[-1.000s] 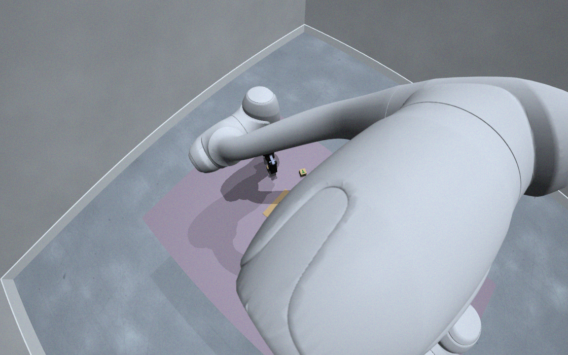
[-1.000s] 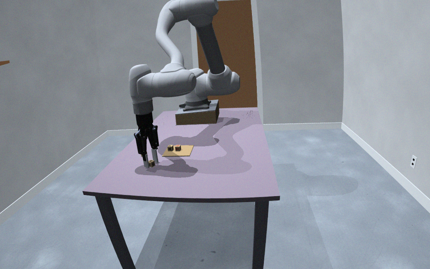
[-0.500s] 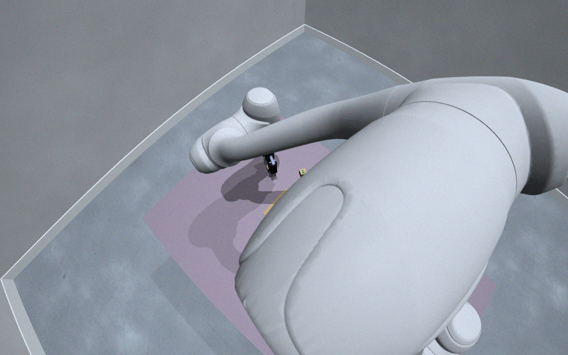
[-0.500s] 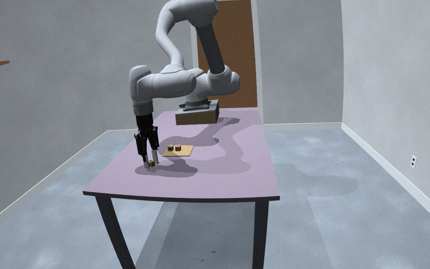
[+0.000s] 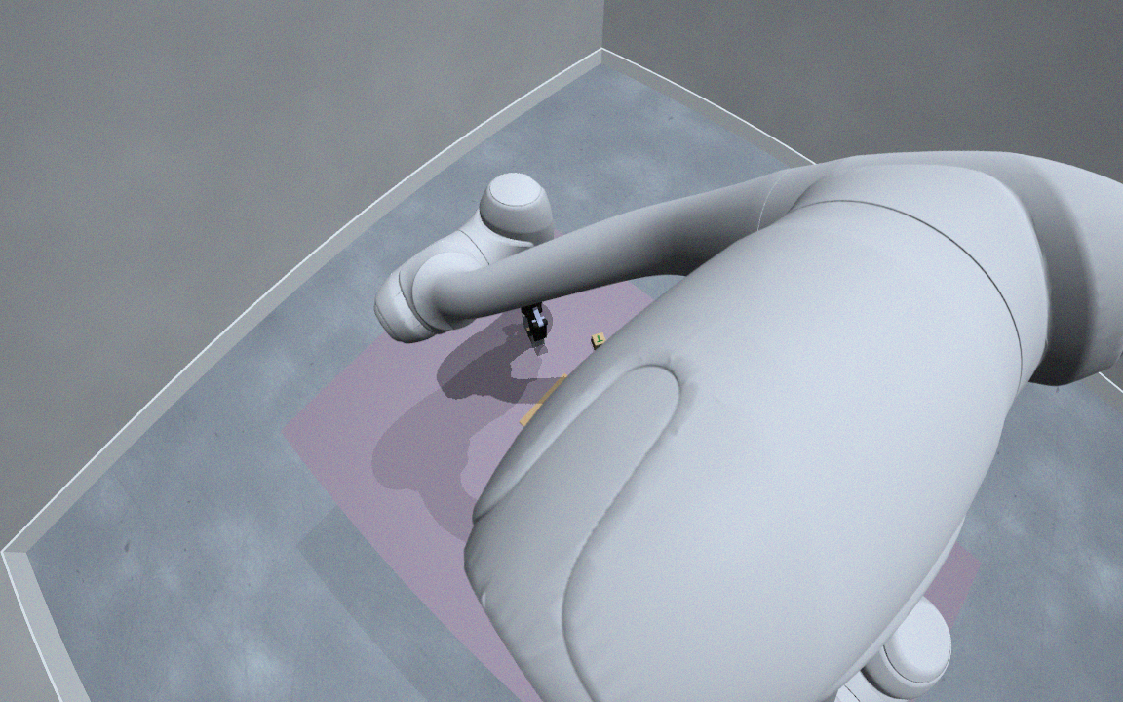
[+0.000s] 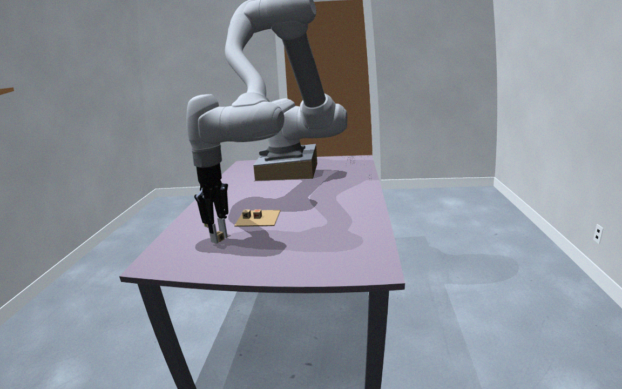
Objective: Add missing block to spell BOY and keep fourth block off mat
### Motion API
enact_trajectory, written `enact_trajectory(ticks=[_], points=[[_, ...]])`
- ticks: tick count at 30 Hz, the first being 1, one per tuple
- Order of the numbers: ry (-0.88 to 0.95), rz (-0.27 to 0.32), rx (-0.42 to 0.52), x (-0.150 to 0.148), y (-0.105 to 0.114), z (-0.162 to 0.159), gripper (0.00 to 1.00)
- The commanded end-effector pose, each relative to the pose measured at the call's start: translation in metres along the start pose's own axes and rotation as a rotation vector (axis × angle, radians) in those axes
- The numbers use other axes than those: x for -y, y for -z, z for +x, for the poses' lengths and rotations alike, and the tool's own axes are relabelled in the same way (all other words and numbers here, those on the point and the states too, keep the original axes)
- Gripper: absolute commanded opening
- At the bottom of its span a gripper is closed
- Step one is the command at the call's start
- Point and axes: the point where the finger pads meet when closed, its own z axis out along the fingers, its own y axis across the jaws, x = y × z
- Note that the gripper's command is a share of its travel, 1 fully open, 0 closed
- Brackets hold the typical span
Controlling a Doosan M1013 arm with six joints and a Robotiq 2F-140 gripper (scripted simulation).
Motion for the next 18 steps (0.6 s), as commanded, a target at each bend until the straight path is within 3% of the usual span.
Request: enact_trajectory(ticks=[1,2,3,18], points=[[0.0,0.0,0.0,0.0,0.0002,0.0001,0.25],[0.0,0.0,0.0,0.0,0.0002,0.0001,0.25],[0.0,0.0,0.0,0.0,0.0002,0.0001,0.13],[0.0,0.0,0.0,0.0,0.0002,0.0001,0.13]])
